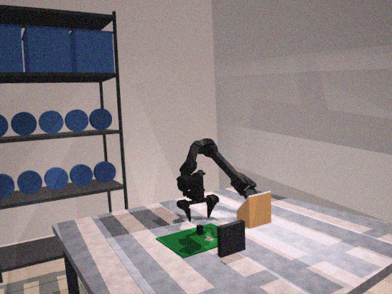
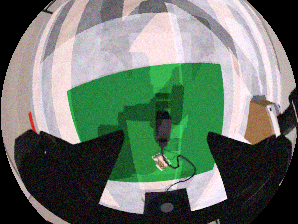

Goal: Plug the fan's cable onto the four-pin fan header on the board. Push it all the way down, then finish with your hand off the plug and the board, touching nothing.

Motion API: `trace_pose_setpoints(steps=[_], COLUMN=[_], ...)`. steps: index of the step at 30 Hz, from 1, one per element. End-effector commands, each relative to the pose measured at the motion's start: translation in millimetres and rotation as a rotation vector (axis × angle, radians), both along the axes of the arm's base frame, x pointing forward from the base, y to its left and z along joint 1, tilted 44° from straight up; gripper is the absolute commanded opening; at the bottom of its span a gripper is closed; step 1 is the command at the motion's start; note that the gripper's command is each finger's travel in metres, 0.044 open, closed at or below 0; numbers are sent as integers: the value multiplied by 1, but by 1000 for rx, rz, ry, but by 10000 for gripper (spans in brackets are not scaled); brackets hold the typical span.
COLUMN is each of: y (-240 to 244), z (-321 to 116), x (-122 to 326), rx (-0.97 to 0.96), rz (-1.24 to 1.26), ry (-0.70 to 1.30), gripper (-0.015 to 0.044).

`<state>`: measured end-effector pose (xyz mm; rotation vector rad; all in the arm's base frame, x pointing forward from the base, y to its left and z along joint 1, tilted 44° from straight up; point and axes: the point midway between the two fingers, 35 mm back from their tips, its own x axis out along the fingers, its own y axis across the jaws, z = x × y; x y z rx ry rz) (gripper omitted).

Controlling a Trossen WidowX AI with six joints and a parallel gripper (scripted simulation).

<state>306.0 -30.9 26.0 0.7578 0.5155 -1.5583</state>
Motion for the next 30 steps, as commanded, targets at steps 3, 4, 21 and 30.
trace_pose_setpoints(steps=[3, 4, 21, 30], y=[-5, -6, -24, -35], z=[-6, -6, -26, -36], x=[0, 0, 1, 0], rx=[-4, -4, -4, -5], rz=[15, 15, 15, 14], ry=[-7, -7, -7, -7], gripper=[440, 440, 440, 440])
